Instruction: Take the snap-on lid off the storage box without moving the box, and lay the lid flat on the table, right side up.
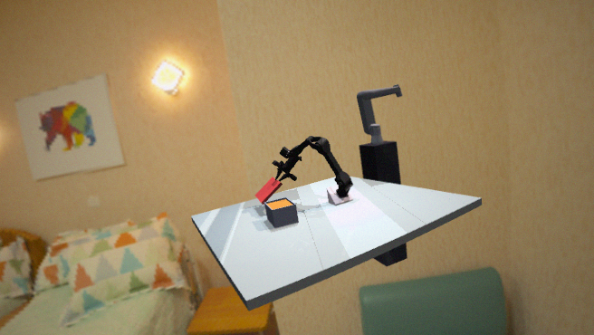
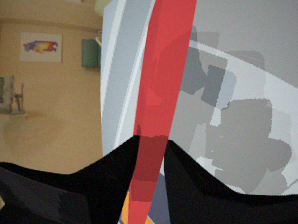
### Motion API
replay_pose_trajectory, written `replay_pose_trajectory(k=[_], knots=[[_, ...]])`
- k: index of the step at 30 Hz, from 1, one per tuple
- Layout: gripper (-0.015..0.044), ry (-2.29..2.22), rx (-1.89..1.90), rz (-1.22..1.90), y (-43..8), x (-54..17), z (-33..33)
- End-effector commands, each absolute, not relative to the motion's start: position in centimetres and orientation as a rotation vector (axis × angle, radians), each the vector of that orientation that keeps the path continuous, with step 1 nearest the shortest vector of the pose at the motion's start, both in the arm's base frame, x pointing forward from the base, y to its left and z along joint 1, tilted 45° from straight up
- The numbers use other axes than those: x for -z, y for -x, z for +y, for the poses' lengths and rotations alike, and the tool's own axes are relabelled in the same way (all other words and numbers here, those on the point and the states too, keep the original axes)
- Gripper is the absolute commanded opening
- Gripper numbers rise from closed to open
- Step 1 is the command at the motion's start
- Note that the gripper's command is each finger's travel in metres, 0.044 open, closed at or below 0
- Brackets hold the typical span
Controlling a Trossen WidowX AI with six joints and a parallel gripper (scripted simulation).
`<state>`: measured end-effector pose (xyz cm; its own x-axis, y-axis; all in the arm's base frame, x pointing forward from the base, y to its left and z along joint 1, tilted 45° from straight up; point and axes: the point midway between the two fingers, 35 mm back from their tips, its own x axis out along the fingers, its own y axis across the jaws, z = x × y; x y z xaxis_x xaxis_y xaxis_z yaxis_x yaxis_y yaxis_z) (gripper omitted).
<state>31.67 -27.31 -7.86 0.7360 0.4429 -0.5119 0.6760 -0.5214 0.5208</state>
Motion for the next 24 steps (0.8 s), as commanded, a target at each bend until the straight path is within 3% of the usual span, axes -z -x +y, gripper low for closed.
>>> replay_pose_trajectory(k=[1, 24], knots=[[0.0000, -2.211, 0.402, 0.831, -31.7, 8.0, -27.2], [0.0000, -2.212, 0.401, 0.831, -31.6, 9.3, -25.9]])
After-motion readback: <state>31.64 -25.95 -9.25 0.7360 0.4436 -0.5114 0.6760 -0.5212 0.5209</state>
